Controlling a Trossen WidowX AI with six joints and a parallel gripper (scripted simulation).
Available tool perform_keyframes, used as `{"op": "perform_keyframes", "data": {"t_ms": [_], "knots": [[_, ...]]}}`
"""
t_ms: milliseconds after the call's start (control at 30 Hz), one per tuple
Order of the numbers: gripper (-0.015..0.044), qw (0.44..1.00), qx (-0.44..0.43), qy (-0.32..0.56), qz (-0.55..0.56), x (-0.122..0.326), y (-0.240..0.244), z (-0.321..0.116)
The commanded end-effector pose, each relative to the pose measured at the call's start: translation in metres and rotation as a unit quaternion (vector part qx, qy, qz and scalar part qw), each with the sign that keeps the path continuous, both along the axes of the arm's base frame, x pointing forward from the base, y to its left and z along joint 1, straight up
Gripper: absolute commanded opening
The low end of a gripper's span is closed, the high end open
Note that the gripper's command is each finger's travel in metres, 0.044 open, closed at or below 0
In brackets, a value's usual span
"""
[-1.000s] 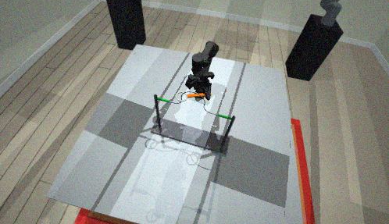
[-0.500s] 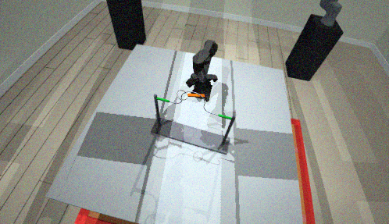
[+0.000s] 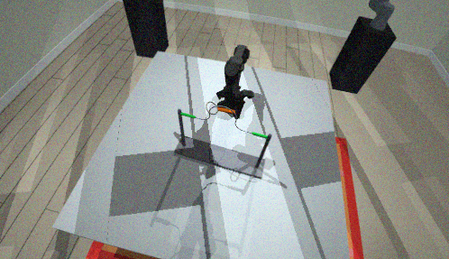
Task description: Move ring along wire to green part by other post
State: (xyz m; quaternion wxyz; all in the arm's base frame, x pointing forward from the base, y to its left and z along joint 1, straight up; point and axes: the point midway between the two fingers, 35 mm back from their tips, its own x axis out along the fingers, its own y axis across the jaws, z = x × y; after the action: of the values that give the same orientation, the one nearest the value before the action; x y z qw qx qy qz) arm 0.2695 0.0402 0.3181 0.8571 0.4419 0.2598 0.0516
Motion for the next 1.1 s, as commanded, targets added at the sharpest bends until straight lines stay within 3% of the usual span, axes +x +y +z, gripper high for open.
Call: {"op": "perform_keyframes", "data": {"t_ms": [0,1067], "knots": [[-0.015,0.999,-0.043,0.004,-0.001,0.0,-0.002,-0.002],[-0.015,0.948,-0.316,0.032,-0.01,-0.002,-0.025,-0.019]]}}
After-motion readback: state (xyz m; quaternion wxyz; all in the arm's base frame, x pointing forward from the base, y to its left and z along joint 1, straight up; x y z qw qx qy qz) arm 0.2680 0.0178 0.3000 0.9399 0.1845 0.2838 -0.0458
